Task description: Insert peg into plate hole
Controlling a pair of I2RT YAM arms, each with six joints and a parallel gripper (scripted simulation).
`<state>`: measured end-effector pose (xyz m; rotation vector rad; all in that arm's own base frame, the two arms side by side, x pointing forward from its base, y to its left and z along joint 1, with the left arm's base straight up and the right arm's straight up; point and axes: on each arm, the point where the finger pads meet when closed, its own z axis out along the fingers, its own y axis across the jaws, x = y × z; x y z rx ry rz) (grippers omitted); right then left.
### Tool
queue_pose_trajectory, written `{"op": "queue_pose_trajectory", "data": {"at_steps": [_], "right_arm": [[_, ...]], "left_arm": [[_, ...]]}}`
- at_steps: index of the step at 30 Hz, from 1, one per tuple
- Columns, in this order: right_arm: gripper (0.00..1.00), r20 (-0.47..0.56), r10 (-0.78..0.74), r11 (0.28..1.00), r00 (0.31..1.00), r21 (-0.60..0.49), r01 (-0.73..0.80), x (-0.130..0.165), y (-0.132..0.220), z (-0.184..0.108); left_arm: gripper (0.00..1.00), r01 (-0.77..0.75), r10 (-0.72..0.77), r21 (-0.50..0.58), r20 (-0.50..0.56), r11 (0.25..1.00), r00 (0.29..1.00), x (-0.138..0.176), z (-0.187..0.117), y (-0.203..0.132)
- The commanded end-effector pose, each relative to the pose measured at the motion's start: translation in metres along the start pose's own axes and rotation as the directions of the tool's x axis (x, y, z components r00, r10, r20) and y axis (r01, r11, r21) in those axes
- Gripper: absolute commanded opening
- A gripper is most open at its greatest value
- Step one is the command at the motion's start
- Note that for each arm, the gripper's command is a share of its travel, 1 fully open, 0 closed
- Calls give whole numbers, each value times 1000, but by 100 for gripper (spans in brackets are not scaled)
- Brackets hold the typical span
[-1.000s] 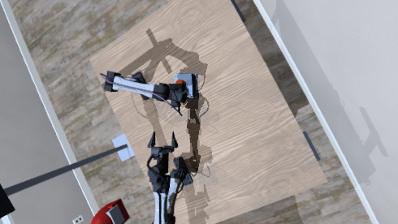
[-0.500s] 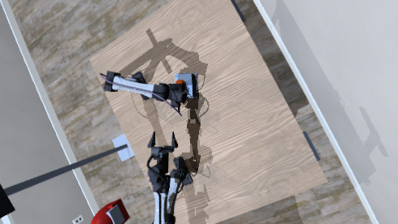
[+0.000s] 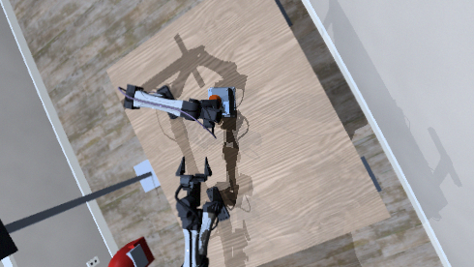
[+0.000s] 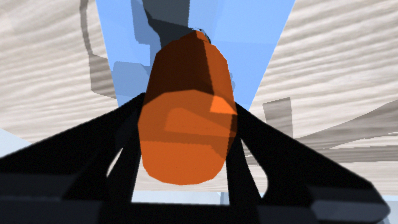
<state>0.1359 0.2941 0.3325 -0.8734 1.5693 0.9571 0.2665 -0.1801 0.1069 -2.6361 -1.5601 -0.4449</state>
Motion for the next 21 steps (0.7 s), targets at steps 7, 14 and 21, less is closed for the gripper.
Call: {"op": "queue_pose_trajectory", "data": {"at_steps": [7, 14, 21], "right_arm": [[100, 30, 2, 1000, 1000, 1, -2, -11, 1, -3], [100, 30, 2, 1000, 1000, 1, -2, -11, 1, -3], [100, 30, 2, 1000, 1000, 1, -2, -11, 1, -3]], "left_arm": [[40, 21, -22, -53, -4, 998, 1000, 7, -7, 5], [40, 12, -13, -33, -10, 999, 1000, 6, 5, 4], [40, 13, -13, -8, -16, 1000, 1000, 4, 1, 6]]}}
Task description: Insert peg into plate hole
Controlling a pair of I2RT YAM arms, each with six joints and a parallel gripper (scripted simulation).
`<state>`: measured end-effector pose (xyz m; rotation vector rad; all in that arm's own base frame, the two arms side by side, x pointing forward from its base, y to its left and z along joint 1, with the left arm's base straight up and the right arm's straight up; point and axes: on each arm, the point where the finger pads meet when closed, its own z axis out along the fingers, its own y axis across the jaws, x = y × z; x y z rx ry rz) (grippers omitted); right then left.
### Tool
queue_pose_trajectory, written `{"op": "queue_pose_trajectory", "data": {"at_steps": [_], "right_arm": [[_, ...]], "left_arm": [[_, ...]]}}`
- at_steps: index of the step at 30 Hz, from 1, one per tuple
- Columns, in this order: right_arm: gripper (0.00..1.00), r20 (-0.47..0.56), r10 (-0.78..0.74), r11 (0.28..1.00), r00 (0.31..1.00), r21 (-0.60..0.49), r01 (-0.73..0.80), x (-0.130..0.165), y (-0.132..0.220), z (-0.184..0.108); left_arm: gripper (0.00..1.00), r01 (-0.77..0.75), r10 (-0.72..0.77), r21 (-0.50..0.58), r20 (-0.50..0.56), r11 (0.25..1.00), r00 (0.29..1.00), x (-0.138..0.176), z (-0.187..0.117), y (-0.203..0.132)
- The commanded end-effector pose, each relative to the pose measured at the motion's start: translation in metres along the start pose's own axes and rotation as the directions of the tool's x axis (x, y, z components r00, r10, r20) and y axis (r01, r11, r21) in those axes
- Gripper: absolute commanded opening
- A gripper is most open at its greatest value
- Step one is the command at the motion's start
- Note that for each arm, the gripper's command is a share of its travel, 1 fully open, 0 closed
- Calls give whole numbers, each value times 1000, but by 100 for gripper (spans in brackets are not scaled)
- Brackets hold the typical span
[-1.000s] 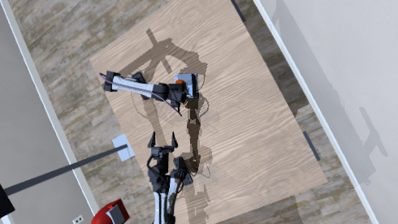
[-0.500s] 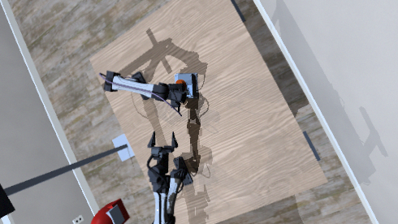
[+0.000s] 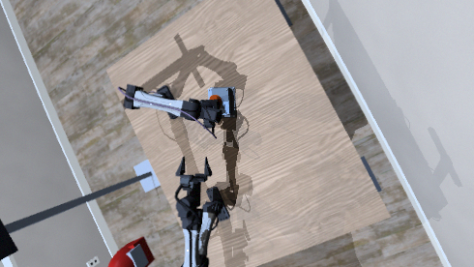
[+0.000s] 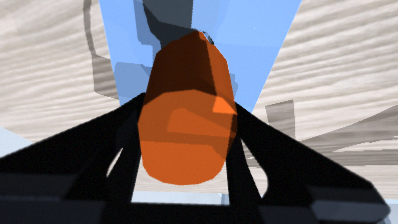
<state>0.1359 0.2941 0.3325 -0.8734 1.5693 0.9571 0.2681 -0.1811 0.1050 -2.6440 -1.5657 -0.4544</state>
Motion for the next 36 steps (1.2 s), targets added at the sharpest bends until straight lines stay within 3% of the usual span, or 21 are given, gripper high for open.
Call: {"op": "queue_pose_trajectory", "data": {"at_steps": [1, 36], "right_arm": [[100, 30, 2, 1000, 1000, 1, -2, -11, 1, -3], [100, 30, 2, 1000, 1000, 1, -2, -11, 1, -3]], "left_arm": [[40, 14, -14, 7, -18, 1000, 1000, 5, -5, 5], [40, 17, -17, -37, -5, 999, 1000, 5, -14, 2]]}}
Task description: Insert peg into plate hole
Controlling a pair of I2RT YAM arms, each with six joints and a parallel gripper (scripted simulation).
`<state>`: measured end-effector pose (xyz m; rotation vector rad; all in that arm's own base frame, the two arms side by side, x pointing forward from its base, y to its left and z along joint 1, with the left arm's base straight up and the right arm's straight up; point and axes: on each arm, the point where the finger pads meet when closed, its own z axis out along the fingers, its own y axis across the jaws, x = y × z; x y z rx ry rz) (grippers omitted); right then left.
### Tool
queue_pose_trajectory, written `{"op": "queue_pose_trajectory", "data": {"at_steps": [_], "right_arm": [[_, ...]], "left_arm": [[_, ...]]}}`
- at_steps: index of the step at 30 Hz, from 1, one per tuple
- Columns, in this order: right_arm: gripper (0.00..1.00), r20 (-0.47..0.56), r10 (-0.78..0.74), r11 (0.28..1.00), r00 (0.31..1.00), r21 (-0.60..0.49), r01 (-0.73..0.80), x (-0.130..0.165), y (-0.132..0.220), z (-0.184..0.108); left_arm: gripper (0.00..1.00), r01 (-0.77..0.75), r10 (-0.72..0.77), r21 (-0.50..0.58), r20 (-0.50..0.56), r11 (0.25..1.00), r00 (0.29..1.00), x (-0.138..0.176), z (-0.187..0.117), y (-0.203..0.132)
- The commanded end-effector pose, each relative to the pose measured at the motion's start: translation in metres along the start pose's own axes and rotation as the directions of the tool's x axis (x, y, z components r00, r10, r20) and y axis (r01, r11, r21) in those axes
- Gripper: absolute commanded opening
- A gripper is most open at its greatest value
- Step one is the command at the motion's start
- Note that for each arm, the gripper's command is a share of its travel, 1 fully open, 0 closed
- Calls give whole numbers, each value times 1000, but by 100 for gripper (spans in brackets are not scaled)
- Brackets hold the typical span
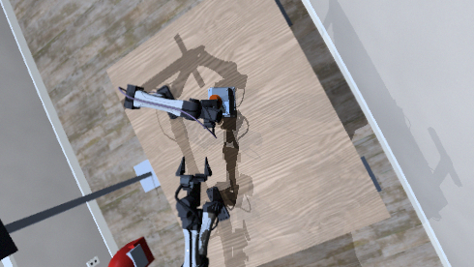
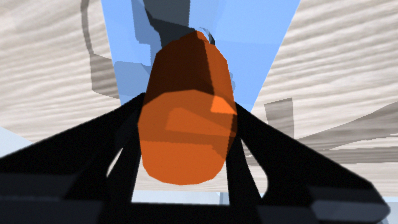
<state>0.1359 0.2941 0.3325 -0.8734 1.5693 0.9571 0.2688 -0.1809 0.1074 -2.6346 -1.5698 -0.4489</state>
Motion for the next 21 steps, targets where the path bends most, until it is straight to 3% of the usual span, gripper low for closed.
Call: {"op": "queue_pose_trajectory", "data": {"at_steps": [1, 21], "right_arm": [[100, 30, 2, 1000, 1000, 1, -2, -11, 1, -3], [100, 30, 2, 1000, 1000, 1, -2, -11, 1, -3]], "left_arm": [[40, 12, -12, -43, -5, 999, 1000, 4, -11, 0], [40, 3, -3, -26, 5, 1000, 1000, 2, -10, 9]]}}
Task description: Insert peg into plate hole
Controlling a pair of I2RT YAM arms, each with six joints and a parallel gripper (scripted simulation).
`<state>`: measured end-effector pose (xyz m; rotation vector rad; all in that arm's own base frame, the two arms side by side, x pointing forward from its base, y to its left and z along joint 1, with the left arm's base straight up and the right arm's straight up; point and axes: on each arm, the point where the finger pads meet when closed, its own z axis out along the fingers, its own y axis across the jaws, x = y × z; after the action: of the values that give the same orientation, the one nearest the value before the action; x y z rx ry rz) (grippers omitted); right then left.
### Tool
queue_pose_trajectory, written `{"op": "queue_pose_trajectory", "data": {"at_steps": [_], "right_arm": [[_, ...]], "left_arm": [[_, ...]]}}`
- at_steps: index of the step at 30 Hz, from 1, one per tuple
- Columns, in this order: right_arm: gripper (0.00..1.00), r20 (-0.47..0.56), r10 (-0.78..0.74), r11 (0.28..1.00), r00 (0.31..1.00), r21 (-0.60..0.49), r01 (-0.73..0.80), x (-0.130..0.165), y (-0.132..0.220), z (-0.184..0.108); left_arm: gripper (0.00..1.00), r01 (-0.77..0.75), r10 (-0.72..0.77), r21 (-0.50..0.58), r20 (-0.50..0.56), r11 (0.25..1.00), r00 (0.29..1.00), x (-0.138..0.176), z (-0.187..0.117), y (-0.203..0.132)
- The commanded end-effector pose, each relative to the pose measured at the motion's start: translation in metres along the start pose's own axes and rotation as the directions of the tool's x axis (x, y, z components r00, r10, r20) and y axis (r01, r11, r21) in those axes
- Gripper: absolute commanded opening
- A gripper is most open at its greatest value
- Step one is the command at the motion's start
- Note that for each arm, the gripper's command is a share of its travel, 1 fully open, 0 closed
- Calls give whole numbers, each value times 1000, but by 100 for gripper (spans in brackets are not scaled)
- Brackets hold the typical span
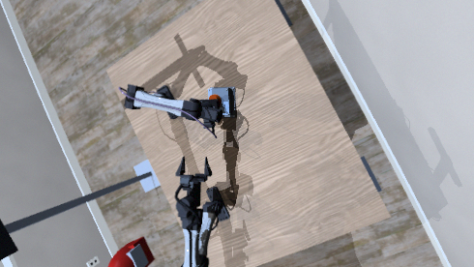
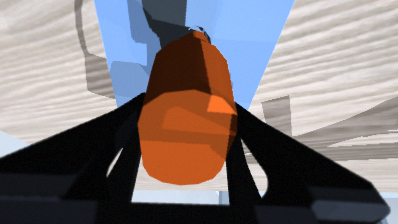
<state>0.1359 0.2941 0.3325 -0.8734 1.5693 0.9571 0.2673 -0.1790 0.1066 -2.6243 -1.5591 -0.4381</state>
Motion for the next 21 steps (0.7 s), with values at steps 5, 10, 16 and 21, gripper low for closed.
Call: {"op": "queue_pose_trajectory", "data": {"at_steps": [5, 10, 16, 21], "right_arm": [[100, 30, 2, 1000, 1000, 1, -2, -11, 1, -3], [100, 30, 2, 1000, 1000, 1, -2, -11, 1, -3], [100, 30, 2, 1000, 1000, 1, -2, -11, 1, -3], [100, 30, 2, 1000, 1000, 1, -2, -11, 1, -3]], "left_arm": [[40, 18, -18, -79, 5, 997, 1000, 2, -15, 13], [40, 14, -13, -75, 3, 997, 1000, 2, -11, 8], [40, 3, -3, -53, -2, 999, 1000, 0, 0, 6], [40, 7, -7, -25, 0, 1000, 1000, 0, 3, 8]]}}
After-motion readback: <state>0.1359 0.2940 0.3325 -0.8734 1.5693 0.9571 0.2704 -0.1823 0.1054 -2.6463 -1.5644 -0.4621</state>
